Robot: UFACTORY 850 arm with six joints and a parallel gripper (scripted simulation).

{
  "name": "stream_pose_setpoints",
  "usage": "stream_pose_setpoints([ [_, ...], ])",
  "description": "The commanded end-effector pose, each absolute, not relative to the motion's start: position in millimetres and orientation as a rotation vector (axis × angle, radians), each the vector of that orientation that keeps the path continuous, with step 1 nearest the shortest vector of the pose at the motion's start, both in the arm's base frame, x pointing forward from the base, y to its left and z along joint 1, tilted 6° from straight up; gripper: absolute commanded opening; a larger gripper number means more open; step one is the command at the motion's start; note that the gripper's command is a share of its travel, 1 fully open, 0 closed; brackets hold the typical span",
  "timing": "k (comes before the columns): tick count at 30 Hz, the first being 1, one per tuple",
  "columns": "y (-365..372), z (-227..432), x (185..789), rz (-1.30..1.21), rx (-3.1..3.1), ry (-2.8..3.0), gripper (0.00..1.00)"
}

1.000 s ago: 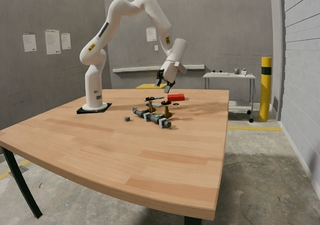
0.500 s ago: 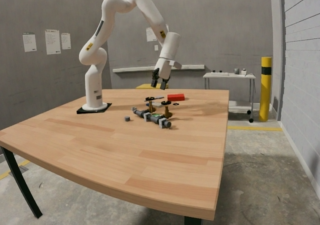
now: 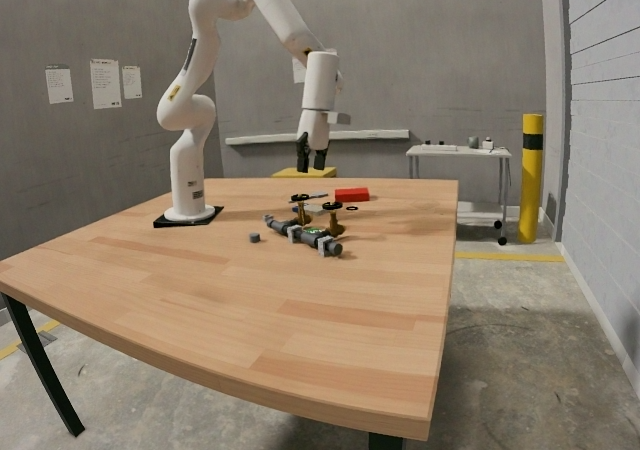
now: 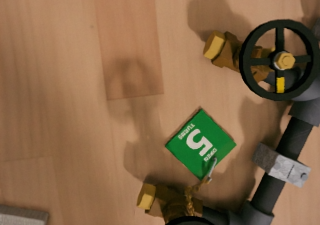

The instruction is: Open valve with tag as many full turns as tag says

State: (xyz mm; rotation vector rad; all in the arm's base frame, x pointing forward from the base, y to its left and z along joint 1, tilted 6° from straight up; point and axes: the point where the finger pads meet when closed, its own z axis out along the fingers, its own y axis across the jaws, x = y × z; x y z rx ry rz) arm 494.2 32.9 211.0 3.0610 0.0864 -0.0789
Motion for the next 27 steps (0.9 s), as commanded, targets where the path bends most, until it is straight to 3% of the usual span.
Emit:
stream_pose_setpoints([
  [1,25,218,495,-0.011,3.126,0.157,1.0],
  [10,9,231,496,0.138,3.168,0.252,1.0],
  [27,7,232,497,0.153,3.17,0.261,1.0],
])
